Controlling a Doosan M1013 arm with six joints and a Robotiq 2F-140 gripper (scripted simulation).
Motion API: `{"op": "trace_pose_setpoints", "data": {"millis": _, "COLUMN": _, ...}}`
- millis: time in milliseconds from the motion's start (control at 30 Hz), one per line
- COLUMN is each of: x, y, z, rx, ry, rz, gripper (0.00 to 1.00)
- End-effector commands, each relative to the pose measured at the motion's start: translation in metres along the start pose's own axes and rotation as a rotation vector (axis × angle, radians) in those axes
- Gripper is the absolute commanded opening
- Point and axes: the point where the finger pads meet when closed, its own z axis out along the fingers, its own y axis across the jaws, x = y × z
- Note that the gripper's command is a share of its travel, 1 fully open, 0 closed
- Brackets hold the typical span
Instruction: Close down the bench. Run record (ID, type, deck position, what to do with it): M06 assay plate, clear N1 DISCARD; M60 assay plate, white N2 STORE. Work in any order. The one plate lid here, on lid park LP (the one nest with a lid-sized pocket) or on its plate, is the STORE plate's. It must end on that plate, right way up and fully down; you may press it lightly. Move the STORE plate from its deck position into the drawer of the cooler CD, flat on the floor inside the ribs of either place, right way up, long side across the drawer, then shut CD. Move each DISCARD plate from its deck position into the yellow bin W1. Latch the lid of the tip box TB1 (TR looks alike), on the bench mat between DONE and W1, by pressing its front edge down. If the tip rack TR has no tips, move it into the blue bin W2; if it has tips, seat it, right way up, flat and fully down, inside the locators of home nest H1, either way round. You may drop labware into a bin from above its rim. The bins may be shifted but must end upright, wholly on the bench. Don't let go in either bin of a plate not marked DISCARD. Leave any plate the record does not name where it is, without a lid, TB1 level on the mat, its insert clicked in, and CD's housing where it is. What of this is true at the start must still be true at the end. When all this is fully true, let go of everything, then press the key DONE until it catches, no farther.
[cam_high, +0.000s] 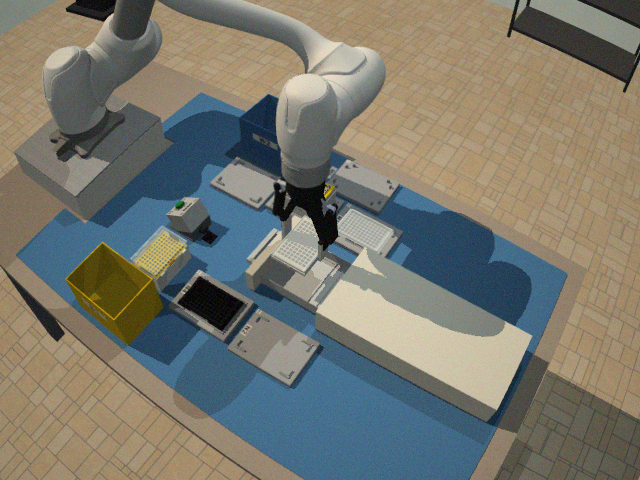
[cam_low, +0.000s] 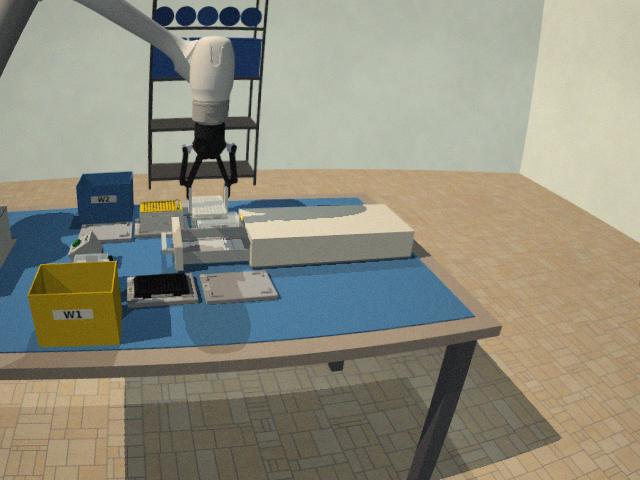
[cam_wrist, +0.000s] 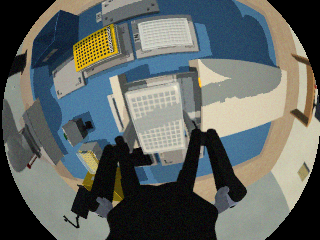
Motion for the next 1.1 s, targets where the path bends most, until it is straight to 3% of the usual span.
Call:
{"op": "trace_pose_setpoints", "data": {"millis": 0, "x": 0.0, "y": 0.0, "z": 0.003, "rx": 0.0, "ry": 0.0, "rz": 0.0, "gripper": 0.0}}
{"op": "trace_pose_setpoints", "data": {"millis": 1067, "x": 0.0, "y": 0.0, "z": 0.04, "rx": 0.0, "ry": 0.0, "rz": 0.0, "gripper": 0.0}}
